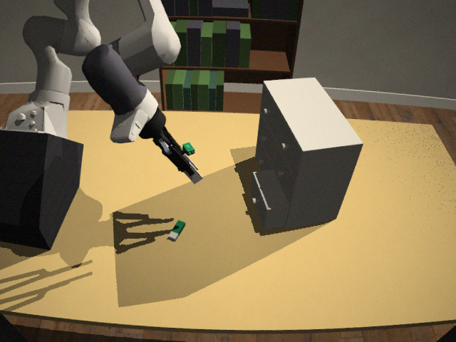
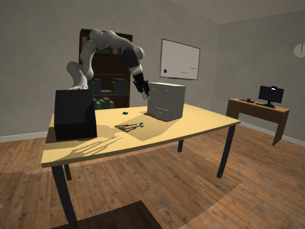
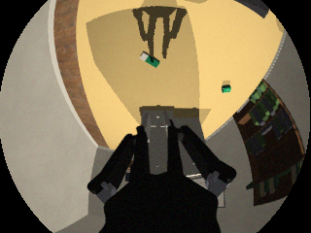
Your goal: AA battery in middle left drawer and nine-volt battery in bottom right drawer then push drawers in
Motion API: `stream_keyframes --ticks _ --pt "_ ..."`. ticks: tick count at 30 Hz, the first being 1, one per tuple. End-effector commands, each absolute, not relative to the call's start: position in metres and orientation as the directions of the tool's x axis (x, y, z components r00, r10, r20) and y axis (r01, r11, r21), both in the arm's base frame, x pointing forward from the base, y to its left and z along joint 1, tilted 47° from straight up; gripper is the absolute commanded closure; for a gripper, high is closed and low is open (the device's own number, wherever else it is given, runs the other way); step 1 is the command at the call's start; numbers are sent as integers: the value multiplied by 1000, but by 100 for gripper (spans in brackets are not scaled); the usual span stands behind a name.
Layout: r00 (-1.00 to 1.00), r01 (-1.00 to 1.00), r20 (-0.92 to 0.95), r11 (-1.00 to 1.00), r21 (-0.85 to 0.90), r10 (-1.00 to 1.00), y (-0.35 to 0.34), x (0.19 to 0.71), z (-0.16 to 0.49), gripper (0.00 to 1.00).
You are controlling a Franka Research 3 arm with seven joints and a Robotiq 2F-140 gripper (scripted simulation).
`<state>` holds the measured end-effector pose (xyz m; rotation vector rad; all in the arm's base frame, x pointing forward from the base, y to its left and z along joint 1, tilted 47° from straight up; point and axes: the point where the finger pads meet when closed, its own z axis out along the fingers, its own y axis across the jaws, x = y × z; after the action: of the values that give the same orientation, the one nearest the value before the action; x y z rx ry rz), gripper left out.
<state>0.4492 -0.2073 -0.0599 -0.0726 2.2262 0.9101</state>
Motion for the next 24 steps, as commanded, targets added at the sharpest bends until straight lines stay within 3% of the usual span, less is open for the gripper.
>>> stream_keyframes --ticks 1,24 --pt "-846 -183 -471 694 696 249 -209 437 -54 80" --pt "-970 -183 -241 694 696 -14 -231 402 -41 80"
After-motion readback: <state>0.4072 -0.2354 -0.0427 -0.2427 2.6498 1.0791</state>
